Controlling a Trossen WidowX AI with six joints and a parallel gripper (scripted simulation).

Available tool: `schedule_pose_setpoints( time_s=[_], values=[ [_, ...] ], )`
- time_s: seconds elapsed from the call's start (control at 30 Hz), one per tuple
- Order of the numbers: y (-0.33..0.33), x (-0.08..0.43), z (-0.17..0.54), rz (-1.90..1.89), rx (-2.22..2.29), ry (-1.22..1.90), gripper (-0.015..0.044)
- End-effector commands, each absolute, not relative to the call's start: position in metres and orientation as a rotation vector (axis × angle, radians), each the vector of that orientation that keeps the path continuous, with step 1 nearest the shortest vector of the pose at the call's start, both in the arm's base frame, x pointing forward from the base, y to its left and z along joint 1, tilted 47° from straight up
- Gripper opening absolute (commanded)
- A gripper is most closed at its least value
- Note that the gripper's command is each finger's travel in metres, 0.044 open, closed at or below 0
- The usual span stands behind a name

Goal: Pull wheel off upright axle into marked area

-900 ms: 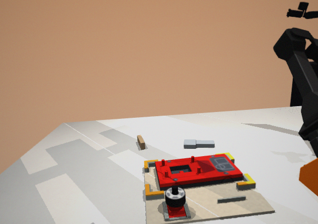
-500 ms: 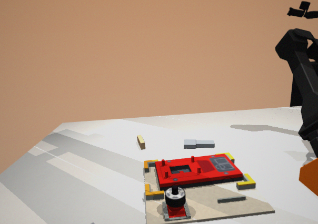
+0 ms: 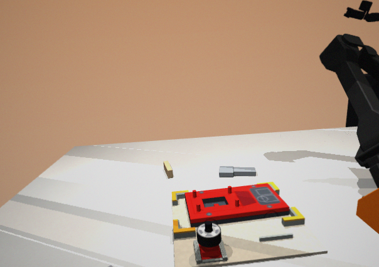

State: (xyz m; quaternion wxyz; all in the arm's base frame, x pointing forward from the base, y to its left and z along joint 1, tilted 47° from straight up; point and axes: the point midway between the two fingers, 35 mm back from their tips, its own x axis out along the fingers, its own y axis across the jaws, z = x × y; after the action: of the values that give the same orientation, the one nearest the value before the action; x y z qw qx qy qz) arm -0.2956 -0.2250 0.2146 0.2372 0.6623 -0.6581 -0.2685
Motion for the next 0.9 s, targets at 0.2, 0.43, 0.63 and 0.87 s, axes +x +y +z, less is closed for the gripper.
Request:
schedule_pose_setpoints(
  time_s=[0.2, 0.43, 0.63, 0.87],
  values=[
    [-0.256, -0.281, 0.257, -0.876, 1.645, -1.649, 0.0300],
    [-0.296, -0.250, 0.299, -0.947, 1.491, -1.512, 0.0300],
    [-0.329, -0.202, 0.341, -0.949, 1.369, -1.375, 0.0300],
    [-0.354, -0.137, 0.372, -0.924, 1.281, -1.228, 0.0300]
  ],
)
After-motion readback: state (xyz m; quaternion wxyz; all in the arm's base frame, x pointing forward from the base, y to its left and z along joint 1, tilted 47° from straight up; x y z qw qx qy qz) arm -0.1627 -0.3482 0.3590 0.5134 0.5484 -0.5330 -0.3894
